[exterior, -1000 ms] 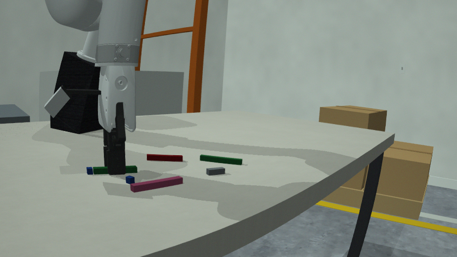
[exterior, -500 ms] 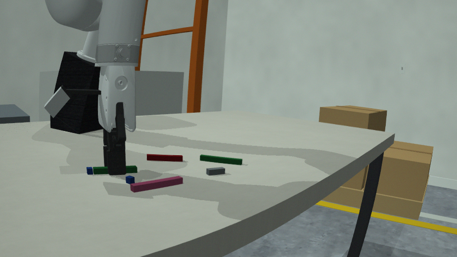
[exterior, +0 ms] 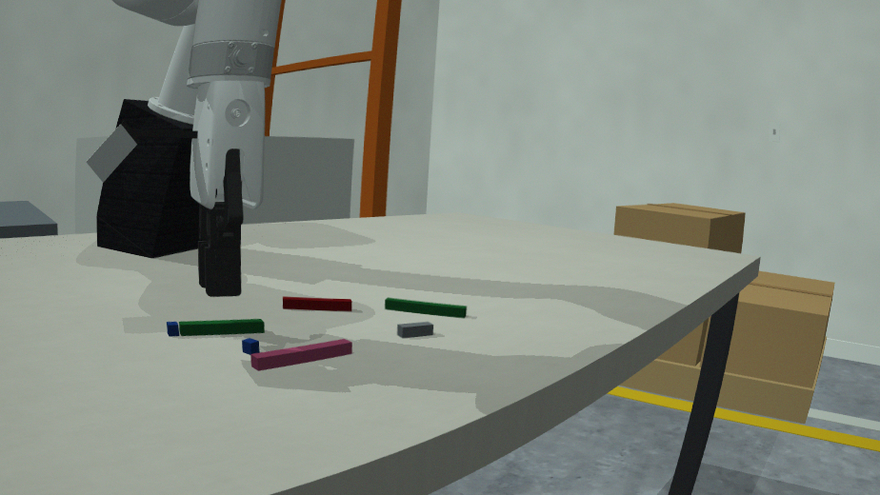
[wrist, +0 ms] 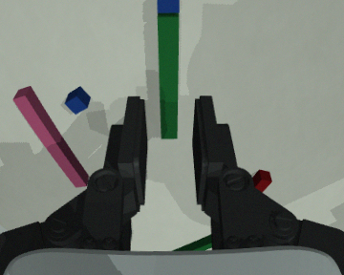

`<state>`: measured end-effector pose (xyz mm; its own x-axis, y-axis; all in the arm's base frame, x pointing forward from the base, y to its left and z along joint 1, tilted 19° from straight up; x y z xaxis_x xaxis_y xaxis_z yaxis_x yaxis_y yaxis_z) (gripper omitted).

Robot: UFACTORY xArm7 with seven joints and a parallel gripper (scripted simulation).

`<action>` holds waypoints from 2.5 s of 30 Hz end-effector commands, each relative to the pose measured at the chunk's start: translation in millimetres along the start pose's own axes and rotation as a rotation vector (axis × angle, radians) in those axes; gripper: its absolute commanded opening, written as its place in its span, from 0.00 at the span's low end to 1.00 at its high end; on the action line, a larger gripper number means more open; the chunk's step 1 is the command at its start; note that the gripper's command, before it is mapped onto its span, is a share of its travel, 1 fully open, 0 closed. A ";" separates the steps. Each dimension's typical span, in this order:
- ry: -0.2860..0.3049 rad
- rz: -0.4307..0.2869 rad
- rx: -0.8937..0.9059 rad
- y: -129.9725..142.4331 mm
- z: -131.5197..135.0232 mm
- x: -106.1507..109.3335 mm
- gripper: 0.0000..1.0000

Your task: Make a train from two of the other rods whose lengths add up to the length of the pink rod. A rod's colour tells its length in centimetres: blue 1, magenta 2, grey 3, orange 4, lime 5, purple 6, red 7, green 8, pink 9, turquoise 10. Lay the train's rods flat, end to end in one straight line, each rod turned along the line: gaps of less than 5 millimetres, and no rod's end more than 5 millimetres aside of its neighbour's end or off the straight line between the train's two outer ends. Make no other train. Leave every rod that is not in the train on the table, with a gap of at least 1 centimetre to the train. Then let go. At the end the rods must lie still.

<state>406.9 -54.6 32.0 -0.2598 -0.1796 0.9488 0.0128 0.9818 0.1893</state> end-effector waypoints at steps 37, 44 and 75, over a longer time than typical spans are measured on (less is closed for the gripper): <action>-0.001 -0.001 0.000 -0.5 -1.0 55.6 1.00; -0.001 -0.001 0.000 -0.5 -1.0 67.0 1.00; -0.001 -0.001 0.000 -0.6 -0.9 142.5 1.00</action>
<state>370.3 -80.3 165.8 -0.2588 -0.1816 0.9487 0.0121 0.9815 0.1912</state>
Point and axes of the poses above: the point where the finger pads meet when closed, its own x axis back along the fingers, its own z axis across the jaws, y = z × x, the point moved 8 cm from there along x, back along the fingers, and after that the axes turned 3 degrees about x, right-handed, at the moved point
